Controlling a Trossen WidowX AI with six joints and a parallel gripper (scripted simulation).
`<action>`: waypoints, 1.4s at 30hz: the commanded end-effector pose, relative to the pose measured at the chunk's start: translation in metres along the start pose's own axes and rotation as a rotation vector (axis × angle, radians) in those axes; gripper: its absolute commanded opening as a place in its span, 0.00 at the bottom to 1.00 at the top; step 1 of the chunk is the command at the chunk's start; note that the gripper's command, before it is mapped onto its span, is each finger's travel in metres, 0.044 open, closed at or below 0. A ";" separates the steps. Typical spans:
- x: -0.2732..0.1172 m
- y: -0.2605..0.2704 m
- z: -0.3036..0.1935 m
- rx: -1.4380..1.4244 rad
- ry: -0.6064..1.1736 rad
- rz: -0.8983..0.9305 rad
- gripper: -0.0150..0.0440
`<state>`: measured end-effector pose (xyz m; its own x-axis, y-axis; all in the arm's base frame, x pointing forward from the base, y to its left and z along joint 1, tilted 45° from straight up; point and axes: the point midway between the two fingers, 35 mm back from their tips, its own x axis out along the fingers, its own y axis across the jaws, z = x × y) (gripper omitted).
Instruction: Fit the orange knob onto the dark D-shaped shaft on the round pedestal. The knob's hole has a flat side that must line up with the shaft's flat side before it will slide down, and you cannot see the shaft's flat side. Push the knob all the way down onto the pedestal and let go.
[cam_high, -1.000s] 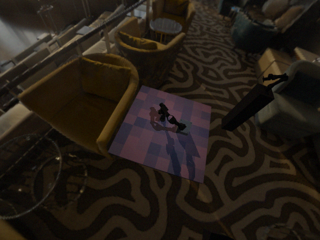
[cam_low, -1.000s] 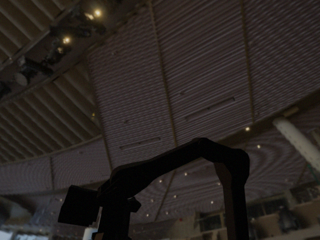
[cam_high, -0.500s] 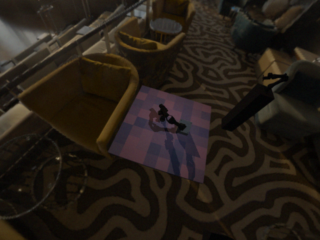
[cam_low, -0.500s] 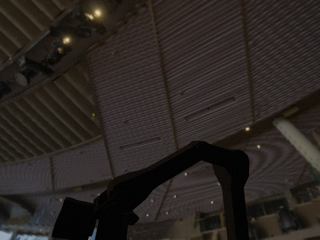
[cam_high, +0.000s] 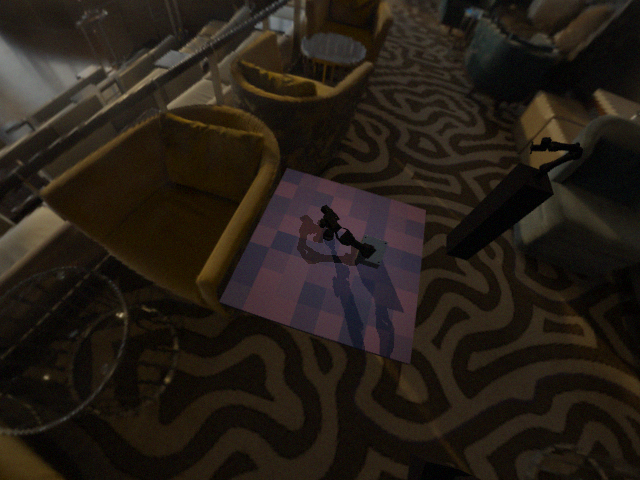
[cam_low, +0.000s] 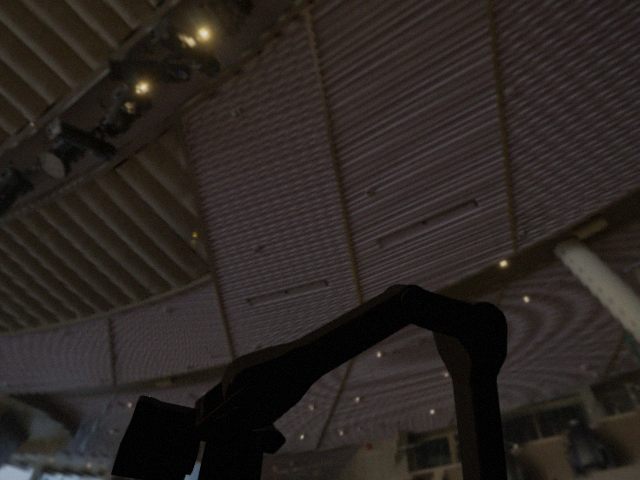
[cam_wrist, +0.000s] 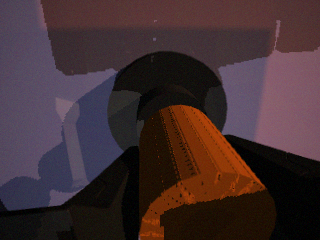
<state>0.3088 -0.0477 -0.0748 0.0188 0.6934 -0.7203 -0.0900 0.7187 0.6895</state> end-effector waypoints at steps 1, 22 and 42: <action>0.000 0.000 0.001 0.001 -0.003 0.002 0.25; -0.003 0.000 0.000 -0.090 -0.003 0.002 0.25; 0.000 0.000 0.000 -0.208 -0.004 0.002 0.25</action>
<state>0.3091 -0.0483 -0.0745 0.0216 0.6944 -0.7192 -0.2910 0.6926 0.6600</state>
